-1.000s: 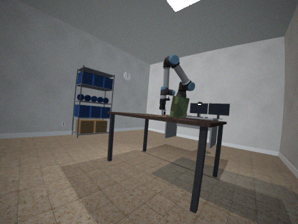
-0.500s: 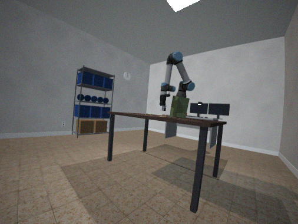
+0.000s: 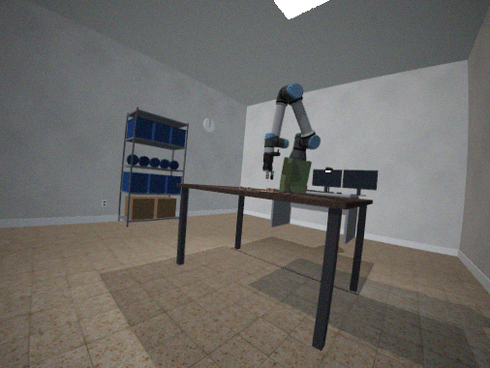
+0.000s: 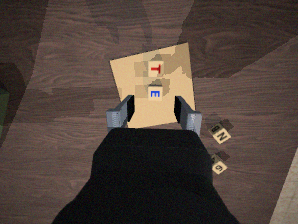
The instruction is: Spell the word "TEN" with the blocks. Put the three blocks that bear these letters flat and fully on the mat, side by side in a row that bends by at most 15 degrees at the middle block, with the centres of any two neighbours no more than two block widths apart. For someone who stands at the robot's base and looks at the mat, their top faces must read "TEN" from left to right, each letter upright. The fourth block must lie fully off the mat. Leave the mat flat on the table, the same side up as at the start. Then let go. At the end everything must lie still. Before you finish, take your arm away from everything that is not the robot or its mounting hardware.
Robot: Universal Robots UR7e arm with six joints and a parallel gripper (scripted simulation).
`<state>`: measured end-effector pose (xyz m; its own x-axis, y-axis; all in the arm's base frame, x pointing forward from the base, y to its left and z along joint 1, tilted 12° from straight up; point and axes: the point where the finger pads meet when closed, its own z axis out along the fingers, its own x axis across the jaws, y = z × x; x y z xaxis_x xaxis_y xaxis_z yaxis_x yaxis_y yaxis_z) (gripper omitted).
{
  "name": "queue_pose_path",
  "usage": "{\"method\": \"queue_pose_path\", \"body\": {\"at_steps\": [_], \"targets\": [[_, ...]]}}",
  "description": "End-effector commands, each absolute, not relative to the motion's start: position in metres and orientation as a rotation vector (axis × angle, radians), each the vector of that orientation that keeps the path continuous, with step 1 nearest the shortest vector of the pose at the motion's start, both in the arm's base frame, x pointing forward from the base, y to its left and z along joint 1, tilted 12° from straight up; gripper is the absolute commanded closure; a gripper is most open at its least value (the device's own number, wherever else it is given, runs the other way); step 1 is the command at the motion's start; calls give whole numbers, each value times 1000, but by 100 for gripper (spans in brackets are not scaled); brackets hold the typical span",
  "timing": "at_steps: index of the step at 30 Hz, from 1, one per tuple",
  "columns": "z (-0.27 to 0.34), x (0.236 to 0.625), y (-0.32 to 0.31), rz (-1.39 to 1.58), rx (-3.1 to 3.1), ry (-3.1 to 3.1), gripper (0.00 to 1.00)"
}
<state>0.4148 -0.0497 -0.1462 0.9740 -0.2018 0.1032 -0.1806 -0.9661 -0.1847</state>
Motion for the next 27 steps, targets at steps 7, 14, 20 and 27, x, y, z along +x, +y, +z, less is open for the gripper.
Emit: {"method": "queue_pose_path", "body": {"at_steps": [7, 14, 20, 27], "targets": [[-145, 415, -50, -182, -2947, 288, 0], [-145, 415, -50, -182, -2947, 288, 0], [-145, 415, -50, -182, -2947, 290, 0], [-146, 416, -50, -180, -2944, 309, 0]]}}
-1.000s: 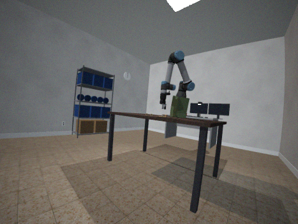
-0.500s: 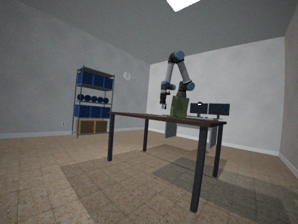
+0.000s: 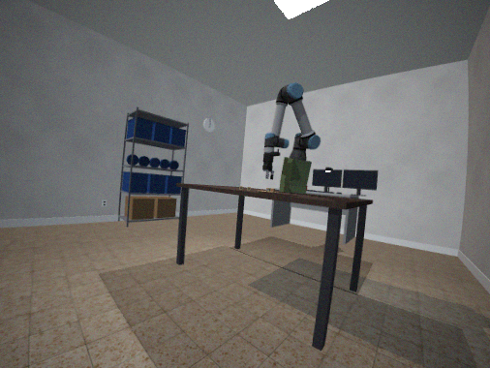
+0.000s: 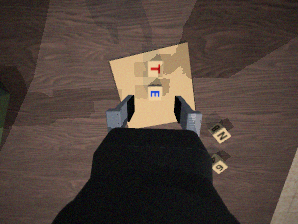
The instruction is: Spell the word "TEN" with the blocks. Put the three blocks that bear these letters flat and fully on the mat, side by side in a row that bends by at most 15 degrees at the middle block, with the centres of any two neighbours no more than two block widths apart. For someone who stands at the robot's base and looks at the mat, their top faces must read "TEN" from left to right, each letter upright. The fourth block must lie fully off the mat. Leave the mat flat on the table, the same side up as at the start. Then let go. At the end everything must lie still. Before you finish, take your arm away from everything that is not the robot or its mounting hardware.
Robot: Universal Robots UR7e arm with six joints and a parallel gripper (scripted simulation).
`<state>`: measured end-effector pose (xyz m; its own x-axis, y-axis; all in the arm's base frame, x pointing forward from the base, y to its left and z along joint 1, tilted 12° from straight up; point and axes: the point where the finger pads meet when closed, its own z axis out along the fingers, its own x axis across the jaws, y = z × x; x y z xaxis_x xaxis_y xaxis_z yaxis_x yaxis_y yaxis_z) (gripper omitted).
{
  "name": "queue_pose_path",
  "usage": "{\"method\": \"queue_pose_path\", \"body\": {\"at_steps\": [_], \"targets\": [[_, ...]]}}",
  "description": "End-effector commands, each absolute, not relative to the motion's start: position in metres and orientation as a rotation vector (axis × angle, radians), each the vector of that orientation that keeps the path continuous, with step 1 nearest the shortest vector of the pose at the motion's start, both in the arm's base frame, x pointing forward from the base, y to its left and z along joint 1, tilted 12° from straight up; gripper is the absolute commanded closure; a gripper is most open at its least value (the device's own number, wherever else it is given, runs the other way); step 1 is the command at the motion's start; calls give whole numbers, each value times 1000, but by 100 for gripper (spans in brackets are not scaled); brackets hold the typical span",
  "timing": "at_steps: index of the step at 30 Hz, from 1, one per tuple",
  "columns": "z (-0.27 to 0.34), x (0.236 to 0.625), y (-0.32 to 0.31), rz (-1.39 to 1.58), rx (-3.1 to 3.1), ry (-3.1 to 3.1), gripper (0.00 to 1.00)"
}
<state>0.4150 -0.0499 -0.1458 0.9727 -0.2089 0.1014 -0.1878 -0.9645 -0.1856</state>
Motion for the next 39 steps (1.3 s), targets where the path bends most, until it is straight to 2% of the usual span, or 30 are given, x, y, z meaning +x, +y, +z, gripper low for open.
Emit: {"method": "queue_pose_path", "body": {"at_steps": [1, 17, 39], "targets": [[-146, 416, -51, -179, -2943, 316, 0], [-146, 429, -57, -153, -2890, 597, 0], [-149, 461, -77, -77, -2630, 1300, 0]]}}
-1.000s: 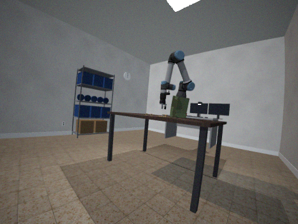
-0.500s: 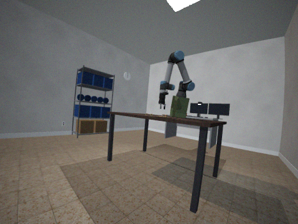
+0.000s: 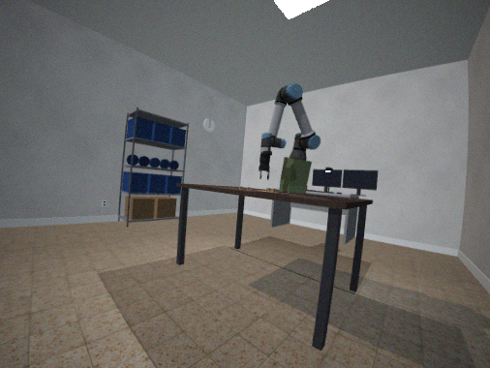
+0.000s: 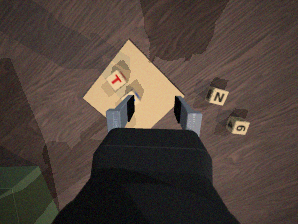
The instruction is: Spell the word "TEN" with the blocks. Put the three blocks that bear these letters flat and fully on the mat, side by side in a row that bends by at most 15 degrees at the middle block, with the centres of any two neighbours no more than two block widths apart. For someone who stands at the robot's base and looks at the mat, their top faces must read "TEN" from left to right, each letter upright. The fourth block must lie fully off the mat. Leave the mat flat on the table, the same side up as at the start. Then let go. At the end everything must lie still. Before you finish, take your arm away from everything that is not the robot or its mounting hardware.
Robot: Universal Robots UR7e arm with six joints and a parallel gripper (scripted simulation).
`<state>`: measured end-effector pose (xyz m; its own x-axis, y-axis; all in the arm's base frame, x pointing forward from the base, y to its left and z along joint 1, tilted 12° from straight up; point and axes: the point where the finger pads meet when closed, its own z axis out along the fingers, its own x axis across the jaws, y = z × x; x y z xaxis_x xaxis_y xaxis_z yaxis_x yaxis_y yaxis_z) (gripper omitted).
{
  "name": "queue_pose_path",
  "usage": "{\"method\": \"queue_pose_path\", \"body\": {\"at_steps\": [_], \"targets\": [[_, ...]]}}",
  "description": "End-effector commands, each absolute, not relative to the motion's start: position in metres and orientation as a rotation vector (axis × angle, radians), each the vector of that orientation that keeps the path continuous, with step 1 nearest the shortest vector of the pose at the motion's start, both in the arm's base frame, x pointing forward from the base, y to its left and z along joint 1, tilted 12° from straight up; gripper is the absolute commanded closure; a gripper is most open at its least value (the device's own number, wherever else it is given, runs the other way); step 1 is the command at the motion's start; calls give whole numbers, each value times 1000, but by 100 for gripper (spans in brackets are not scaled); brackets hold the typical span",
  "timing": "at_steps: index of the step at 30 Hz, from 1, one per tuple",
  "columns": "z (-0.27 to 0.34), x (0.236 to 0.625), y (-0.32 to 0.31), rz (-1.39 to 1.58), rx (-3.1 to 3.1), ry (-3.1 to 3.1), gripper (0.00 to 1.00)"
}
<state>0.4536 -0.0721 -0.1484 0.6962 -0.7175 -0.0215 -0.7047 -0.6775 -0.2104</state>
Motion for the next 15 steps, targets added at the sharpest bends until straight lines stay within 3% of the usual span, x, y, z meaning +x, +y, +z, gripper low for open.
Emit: {"method": "queue_pose_path", "body": {"at_steps": [1, 15], "targets": [[-149, 462, -79, -74, -2614, 1331, 0], [-150, 479, -93, -25, -2372, 1718, 0]]}}
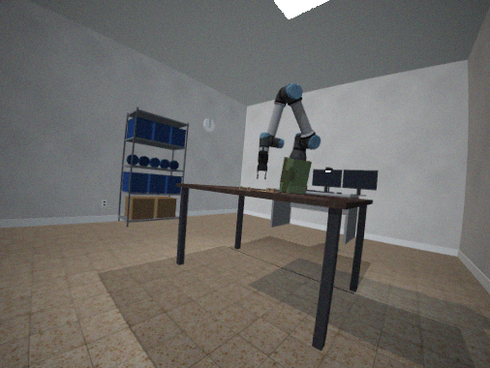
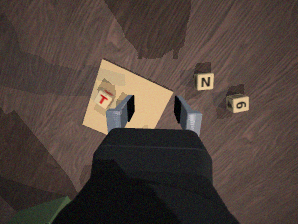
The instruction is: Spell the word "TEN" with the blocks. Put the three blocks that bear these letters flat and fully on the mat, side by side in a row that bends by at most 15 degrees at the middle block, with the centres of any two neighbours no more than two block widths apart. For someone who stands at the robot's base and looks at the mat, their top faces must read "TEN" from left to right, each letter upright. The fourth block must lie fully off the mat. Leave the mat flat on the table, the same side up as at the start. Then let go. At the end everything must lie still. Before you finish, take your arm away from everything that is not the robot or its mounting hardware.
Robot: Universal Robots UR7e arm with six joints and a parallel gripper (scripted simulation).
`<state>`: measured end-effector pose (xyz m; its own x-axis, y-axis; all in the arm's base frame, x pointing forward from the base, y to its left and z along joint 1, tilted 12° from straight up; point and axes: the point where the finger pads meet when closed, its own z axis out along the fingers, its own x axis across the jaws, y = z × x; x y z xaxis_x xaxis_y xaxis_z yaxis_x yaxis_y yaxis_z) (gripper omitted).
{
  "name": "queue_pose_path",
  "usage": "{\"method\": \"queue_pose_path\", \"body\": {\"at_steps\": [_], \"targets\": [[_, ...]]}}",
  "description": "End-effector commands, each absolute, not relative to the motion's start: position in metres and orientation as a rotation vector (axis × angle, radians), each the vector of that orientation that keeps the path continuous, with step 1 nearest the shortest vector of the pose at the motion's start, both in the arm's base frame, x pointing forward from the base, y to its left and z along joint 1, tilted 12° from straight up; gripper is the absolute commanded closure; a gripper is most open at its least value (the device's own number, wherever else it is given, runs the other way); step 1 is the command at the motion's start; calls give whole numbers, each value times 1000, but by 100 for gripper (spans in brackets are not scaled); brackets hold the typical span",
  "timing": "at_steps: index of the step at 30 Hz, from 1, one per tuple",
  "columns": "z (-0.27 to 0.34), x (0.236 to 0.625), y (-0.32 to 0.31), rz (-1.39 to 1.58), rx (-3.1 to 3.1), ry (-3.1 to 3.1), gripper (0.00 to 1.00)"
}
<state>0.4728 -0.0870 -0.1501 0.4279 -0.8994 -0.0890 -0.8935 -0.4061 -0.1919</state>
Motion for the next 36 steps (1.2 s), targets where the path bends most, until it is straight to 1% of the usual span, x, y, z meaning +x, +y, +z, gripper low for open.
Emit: {"method": "queue_pose_path", "body": {"at_steps": [1, 14, 36], "targets": [[-150, 480, -94, -22, -2354, 1743, 0], [-152, 493, -106, 18, -2110, 2031, 0], [-154, 513, -131, 99, -1515, 2517, 0]]}}
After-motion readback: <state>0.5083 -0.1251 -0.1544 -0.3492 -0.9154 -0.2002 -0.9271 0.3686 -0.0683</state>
